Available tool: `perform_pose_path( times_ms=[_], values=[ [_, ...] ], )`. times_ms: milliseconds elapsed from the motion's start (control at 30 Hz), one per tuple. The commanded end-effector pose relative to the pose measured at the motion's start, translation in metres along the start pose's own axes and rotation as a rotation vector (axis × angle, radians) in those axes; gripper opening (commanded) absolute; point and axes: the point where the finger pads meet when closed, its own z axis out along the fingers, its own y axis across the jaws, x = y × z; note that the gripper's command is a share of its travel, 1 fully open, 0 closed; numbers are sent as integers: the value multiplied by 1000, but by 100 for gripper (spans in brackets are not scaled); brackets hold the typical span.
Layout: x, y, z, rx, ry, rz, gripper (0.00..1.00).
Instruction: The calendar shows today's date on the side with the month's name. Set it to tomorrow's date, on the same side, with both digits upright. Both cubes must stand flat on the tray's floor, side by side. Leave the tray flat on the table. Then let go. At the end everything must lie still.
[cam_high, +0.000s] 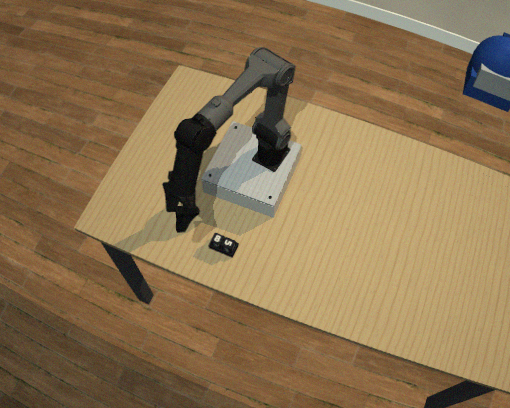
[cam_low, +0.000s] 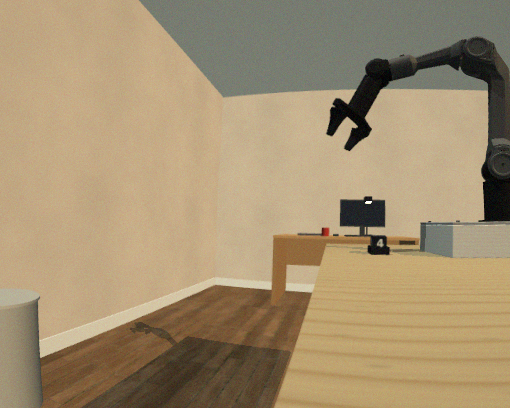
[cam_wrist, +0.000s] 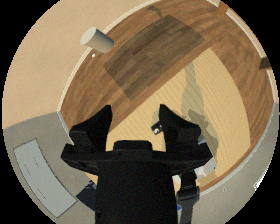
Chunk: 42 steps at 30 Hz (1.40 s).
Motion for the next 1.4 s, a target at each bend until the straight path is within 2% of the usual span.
perform_pose_path(
  times_ms=[0, 567, 633, 767, 800, 833, 867, 900, 1000, 1367],
  values=[
    [0, 0, 0, -1, -1, 0, 100],
    [1, 0, 0, 1, 3, -5, 100],
    [18, -2, 11, 27, 57, -78, 100],
    [75, -13, 36, 95, 242, -343, 100],
    [82, -14, 38, 101, 264, -374, 100],
    [102, -20, 44, 121, 333, -472, 100],
    [106, -21, 45, 124, 346, -490, 100],
    [127, -28, 49, 141, 421, -594, 100],
    [153, -39, 52, 160, 518, -726, 100],
    [157, -40, 52, 160, 531, -750, 100]
  ],
)
